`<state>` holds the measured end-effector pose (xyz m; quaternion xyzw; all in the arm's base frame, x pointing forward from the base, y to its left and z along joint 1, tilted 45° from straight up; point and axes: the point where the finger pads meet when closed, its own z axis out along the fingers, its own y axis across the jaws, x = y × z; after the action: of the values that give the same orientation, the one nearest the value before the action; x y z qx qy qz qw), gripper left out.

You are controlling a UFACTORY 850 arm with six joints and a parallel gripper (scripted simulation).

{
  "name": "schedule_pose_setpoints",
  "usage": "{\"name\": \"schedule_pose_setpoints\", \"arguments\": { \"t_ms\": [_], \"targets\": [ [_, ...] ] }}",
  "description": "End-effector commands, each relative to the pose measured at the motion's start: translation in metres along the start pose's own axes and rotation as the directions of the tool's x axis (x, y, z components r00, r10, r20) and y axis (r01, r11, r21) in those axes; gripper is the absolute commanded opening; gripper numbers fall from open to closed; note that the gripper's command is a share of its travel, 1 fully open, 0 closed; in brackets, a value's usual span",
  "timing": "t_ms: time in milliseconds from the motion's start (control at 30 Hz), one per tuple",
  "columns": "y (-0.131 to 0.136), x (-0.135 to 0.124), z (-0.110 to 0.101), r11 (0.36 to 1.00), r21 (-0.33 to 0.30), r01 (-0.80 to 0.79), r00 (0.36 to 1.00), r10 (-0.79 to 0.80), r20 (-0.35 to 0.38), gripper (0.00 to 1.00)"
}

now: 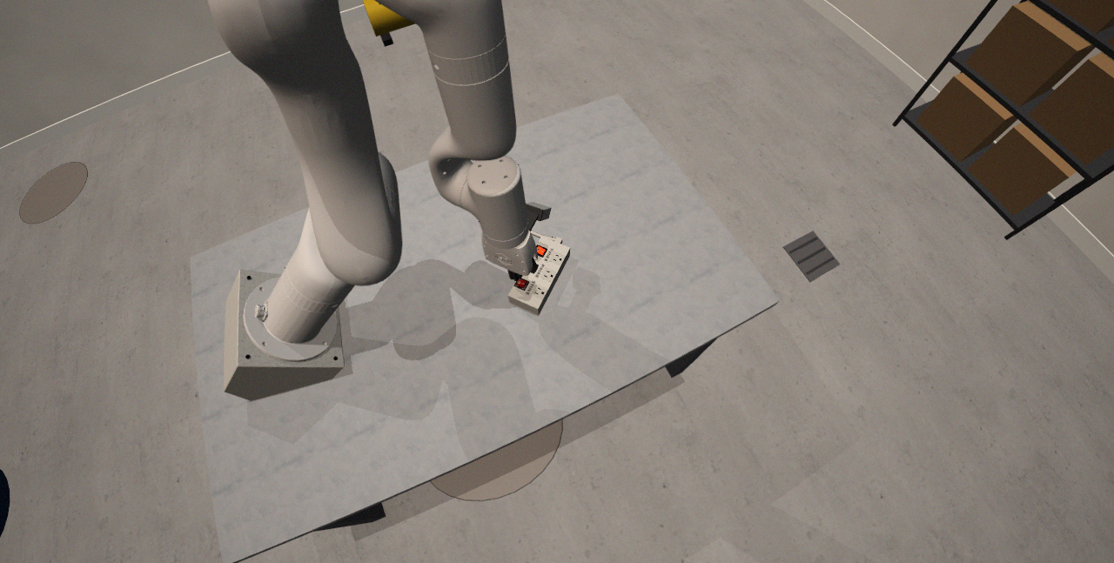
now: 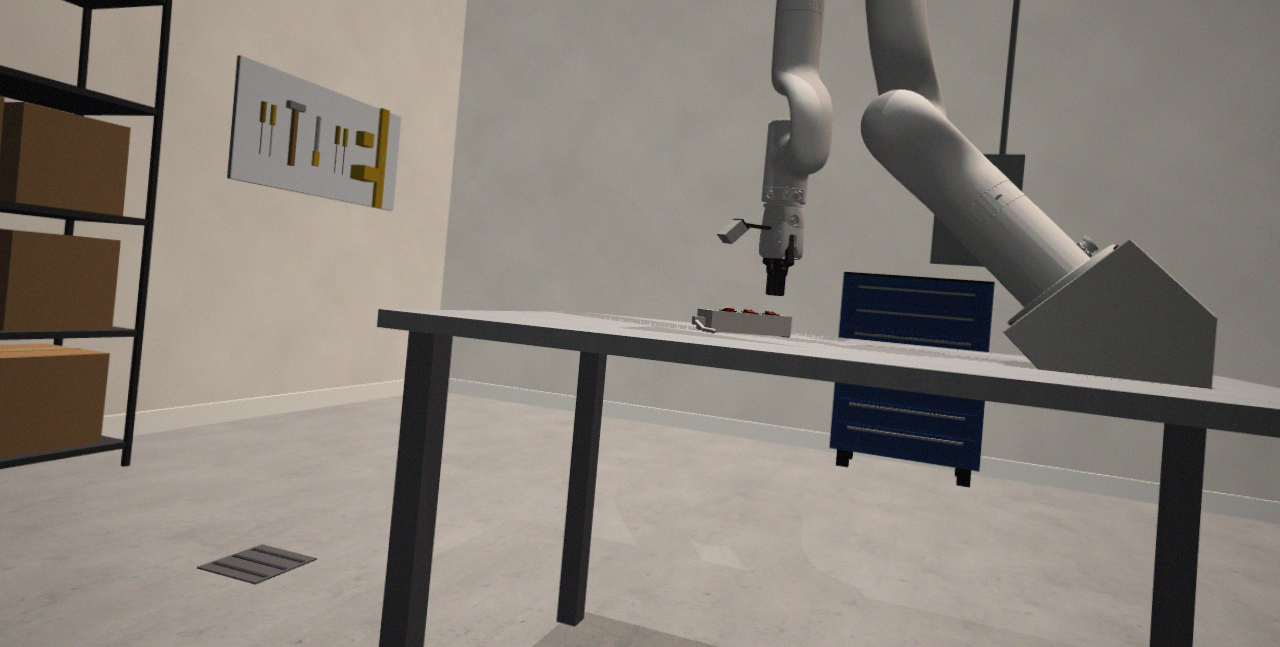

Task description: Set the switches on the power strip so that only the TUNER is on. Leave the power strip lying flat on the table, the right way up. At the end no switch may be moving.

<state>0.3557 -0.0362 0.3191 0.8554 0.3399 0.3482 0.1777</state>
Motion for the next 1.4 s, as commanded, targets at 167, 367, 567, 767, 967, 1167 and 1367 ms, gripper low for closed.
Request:
{"name": "schedule_pose_setpoints", "arguments": {
  "t_ms": [167, 367, 567, 767, 967, 1167, 1367],
  "targets": [
    [0.0008, -0.0001, -0.0024, 0.999, 0.039, 0.0, 1.0, 0.001, -0.013, 0.0],
    [0.0008, -0.0001, -0.0026, 0.999, 0.039, 0.0, 1.0, 0.001, -0.013, 0.0],
    [0.0008, -0.0001, -0.0026, 0.999, 0.039, 0.0, 1.0, 0.001, -0.013, 0.0],
    [0.0008, -0.0001, -0.0026, 0.999, 0.039, 0.0, 1.0, 0.001, -0.013, 0.0],
    [0.0008, -0.0001, -0.0026, 0.999, 0.039, 0.0, 1.0, 0.001, -0.013, 1.0],
    [0.0009, -0.0001, -0.003, 0.999, 0.039, 0.0, 1.0, 0.001, -0.013, 1.0],
    [0.0009, 0.0, -0.0052, 0.999, 0.039, 0.0, 1.0, 0.001, -0.013, 1.0]
  ]
}}
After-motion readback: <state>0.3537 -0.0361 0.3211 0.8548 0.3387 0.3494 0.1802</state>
